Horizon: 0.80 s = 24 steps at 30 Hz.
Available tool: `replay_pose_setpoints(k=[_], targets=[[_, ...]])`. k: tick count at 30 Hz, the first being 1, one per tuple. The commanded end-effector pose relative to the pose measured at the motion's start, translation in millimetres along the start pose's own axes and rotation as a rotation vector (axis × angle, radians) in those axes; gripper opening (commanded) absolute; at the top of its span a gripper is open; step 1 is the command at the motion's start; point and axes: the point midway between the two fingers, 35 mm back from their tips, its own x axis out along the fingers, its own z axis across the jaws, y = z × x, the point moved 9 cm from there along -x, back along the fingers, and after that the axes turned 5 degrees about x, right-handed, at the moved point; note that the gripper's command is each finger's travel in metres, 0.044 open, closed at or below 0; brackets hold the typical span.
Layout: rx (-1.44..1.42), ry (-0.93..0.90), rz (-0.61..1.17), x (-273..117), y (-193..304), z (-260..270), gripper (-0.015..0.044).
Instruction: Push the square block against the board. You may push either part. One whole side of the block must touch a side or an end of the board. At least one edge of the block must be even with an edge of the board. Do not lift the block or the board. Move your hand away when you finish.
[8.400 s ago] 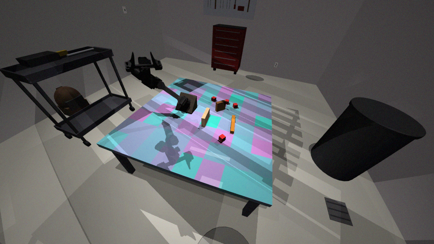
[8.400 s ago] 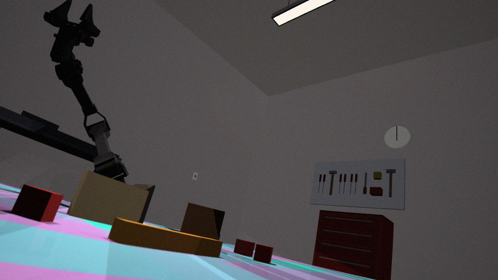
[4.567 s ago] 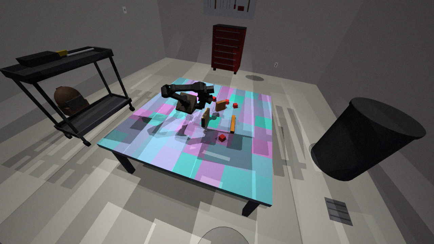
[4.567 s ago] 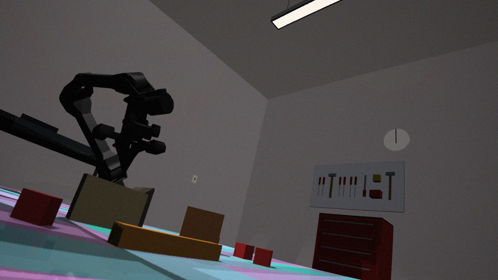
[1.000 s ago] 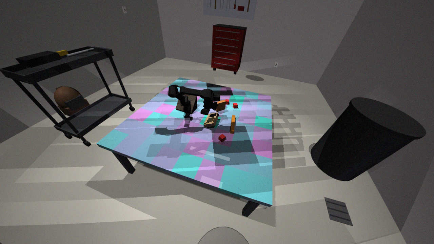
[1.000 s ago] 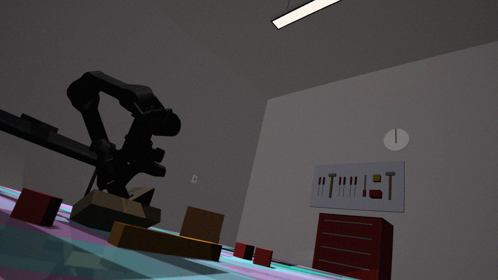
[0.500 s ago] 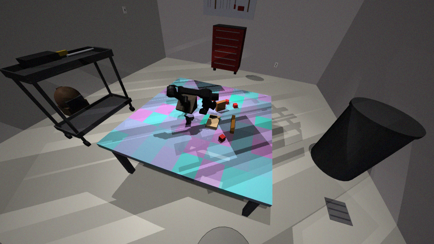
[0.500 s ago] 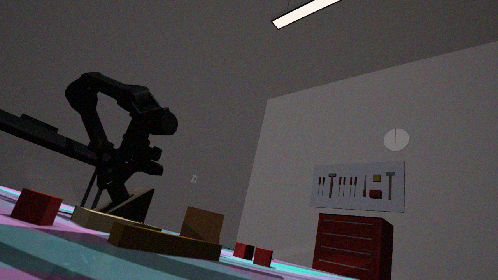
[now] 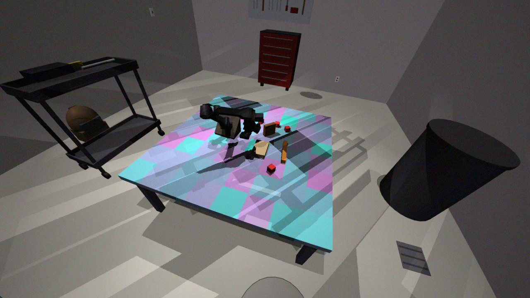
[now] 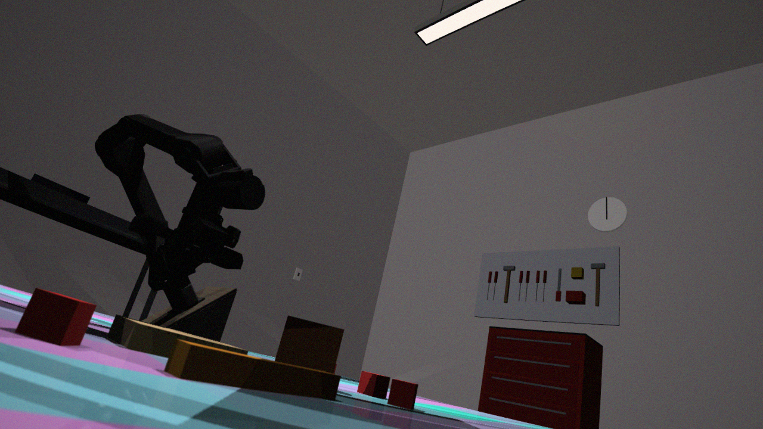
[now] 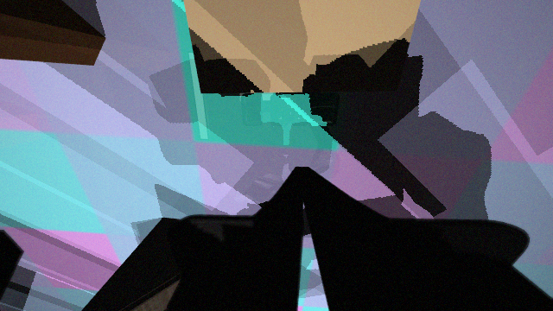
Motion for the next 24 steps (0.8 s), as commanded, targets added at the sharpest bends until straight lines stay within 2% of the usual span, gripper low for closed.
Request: replay_pose_setpoints(k=[1,5,10,24], targets=[[-0.002,-0.001,0.006,1.2,8.4,0.7,0.0],[-0.001,0.0,0.001,-1.5,5.7,-0.2,0.0],[-0.003,-0.002,0.007,-46.4,5.0,0.1,0.0],[-0.003,-0.002,0.007,-48.4,5.2,0.0,0.0]])
